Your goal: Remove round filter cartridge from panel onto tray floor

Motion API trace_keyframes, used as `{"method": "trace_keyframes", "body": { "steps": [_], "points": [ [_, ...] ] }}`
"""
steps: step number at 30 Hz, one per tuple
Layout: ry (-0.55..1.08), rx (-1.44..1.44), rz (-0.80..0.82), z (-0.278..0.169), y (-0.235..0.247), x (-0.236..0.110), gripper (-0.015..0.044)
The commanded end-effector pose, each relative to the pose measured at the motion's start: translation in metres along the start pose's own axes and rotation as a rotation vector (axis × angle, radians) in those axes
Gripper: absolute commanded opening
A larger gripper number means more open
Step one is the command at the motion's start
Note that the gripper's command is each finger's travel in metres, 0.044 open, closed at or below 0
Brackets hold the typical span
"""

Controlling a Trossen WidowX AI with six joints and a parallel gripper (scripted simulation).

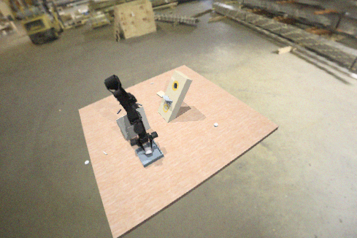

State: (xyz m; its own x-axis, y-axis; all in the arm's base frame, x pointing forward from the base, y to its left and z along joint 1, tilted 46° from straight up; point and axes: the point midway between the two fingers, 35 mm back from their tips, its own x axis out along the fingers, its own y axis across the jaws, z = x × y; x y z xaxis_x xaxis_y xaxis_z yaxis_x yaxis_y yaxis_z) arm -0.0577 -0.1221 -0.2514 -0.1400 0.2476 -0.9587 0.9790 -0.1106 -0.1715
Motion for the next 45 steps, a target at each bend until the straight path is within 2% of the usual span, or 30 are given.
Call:
{"method": "trace_keyframes", "body": {
  "steps": [1,8,13,18,20,21,22,45],
  "points": [
    [-0.001,0.0,0.0,0.001,0.0,0.0,0.0262],
    [-0.001,0.0,0.0,0.001,0.0,0.0,0.044],
    [-0.001,0.0,0.0,0.005,0.0,-0.006,0.044],
    [-0.002,0.0,0.001,0.034,0.0,-0.053,0.044],
    [-0.002,0.0,0.001,0.036,0.001,-0.061,0.044],
    [-0.002,0.0,0.001,0.036,0.001,-0.061,0.044],
    [-0.01,-0.004,-0.005,0.031,-0.001,-0.047,0.044],
    [-0.01,-0.004,-0.005,0.031,-0.001,-0.047,0.044]
  ]
}}
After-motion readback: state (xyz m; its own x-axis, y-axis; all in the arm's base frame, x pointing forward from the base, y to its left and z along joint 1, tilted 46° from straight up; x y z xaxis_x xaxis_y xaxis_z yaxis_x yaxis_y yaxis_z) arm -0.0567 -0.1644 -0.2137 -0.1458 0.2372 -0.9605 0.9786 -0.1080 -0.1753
